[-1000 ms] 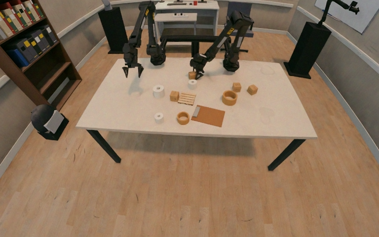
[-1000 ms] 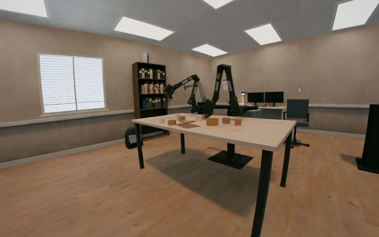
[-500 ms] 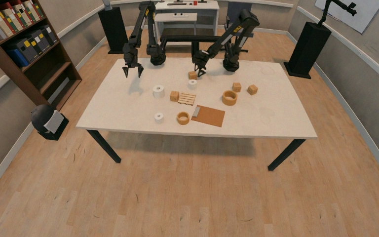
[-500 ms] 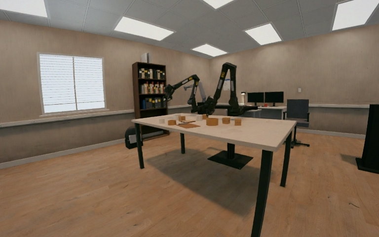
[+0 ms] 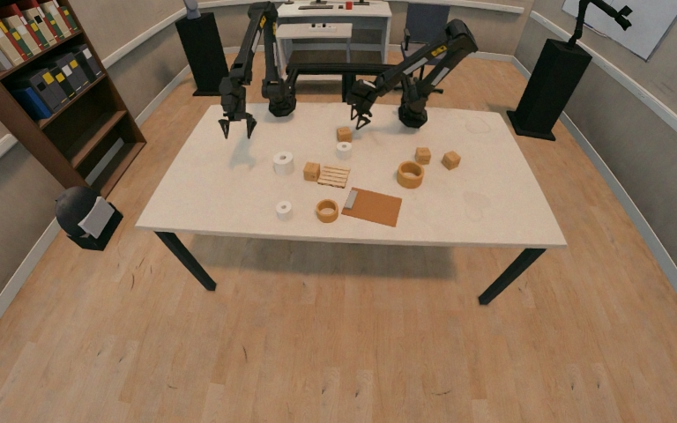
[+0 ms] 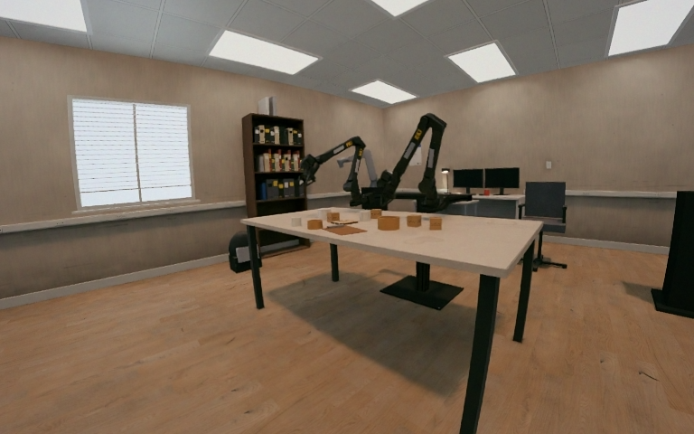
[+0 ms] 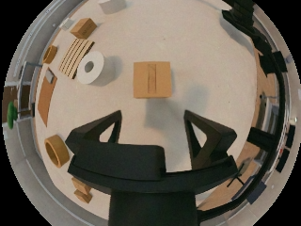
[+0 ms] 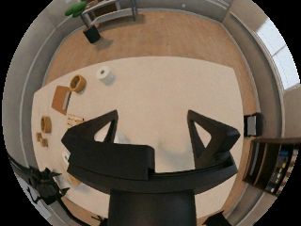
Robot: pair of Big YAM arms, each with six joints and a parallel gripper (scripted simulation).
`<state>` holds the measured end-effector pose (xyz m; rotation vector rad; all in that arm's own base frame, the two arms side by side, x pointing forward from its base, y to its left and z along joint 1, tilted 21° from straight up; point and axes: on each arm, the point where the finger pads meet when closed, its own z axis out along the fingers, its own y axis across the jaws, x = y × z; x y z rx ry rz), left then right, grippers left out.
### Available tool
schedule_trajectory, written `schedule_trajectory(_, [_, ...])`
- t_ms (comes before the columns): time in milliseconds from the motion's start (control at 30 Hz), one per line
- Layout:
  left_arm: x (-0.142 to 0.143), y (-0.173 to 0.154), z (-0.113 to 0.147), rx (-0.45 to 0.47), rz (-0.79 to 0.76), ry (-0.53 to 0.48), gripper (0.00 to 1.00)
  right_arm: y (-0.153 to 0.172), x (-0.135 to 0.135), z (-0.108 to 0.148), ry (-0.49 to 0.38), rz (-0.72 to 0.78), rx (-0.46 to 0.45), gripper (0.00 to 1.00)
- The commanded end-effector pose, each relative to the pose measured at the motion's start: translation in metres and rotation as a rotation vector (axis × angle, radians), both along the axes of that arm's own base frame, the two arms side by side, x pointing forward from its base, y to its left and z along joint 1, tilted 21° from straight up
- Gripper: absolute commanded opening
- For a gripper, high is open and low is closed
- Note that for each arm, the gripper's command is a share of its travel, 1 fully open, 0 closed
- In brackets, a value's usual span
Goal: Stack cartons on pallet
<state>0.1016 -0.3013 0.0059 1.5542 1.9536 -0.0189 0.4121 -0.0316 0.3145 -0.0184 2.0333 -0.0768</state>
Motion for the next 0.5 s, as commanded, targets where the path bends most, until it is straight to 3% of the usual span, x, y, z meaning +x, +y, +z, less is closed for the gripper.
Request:
schedule_trajectory(0, [0.009, -0.023, 0.019, -0.065, 0.048, 0.004, 0.83, 0.001, 0.006, 0.028, -0.054, 0.009, -0.019, 1.00])
schedule_trajectory(100, [0.023, -0.044, 0.029, -0.145, 0.138, -0.007, 0.83, 0.001, 0.006, 0.028, -0.054, 0.009, -0.019, 1.00])
schedule_trajectory(467, [0.137, -0.131, 0.101, -0.482, 0.634, -0.172, 0.83, 0.001, 0.006, 0.028, -0.054, 0.009, -0.019, 1.00])
